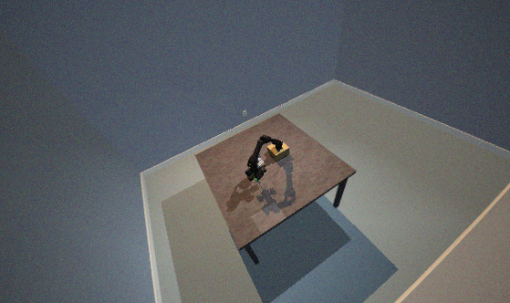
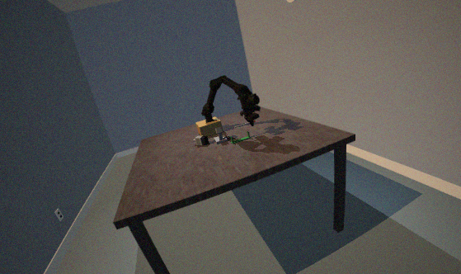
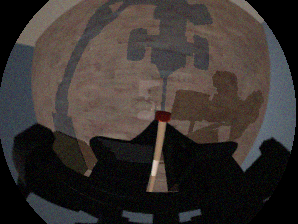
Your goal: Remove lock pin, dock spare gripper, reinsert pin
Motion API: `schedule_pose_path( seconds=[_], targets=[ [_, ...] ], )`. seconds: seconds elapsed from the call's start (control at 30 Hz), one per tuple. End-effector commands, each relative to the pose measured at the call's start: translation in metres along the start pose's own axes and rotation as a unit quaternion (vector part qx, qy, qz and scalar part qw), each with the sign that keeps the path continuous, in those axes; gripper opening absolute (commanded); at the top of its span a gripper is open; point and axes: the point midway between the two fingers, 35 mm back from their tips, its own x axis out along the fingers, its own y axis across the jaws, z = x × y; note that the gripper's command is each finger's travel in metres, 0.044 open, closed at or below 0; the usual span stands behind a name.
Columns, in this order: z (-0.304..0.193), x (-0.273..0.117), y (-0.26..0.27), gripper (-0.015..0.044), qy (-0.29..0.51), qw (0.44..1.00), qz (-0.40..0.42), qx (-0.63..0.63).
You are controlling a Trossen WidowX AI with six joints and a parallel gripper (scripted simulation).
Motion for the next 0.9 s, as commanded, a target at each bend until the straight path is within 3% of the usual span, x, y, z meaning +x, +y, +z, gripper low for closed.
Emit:
schedule_pose_path(
  seconds=[0.0,0.87],
  targets=[
    [-0.001,0.007,0.000,0.0000,0.000,1.000,0.001,-0.002],
    [-0.007,0.045,-0.001,0.0000,-0.003,1.000,-0.006,-0.003]
  ],
)
